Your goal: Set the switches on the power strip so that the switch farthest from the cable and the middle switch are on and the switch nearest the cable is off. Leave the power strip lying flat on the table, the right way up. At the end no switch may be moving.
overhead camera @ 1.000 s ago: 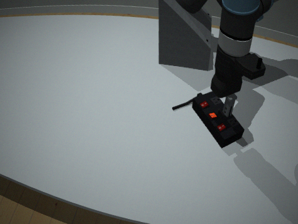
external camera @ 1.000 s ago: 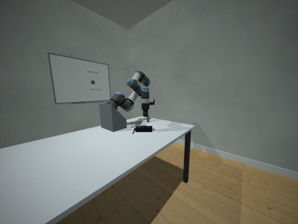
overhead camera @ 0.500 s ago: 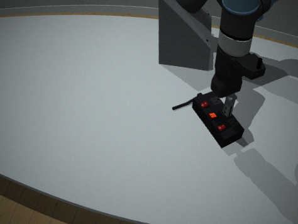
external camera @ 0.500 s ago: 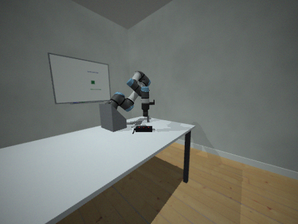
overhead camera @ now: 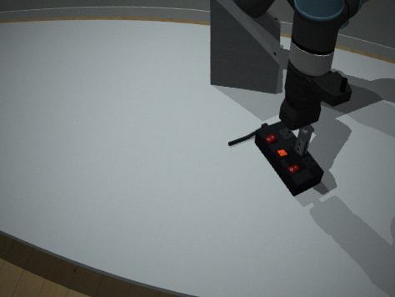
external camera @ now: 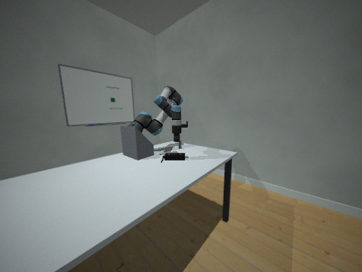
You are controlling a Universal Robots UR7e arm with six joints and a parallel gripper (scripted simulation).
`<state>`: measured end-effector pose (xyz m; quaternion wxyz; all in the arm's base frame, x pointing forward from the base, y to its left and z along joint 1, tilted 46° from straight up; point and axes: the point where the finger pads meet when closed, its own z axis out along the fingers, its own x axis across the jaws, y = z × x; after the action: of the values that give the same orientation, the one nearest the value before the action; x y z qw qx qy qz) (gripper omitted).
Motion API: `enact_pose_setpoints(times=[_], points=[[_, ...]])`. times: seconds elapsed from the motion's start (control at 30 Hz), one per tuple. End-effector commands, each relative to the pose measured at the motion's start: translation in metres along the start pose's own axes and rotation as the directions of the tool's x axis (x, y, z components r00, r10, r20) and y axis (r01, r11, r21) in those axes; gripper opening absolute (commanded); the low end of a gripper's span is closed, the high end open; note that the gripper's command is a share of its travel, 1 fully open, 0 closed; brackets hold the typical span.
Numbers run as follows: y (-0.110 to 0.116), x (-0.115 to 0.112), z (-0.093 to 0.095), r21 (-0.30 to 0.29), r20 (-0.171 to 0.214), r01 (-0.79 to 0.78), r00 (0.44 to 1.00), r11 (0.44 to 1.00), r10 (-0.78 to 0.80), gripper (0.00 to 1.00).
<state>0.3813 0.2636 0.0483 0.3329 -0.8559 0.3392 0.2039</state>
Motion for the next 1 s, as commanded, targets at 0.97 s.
enact_pose_setpoints(times=[0.97], points=[[0.000,0.000,0.033,0.001,-0.001,0.000,1.000,1.000,0.000,0.00]])
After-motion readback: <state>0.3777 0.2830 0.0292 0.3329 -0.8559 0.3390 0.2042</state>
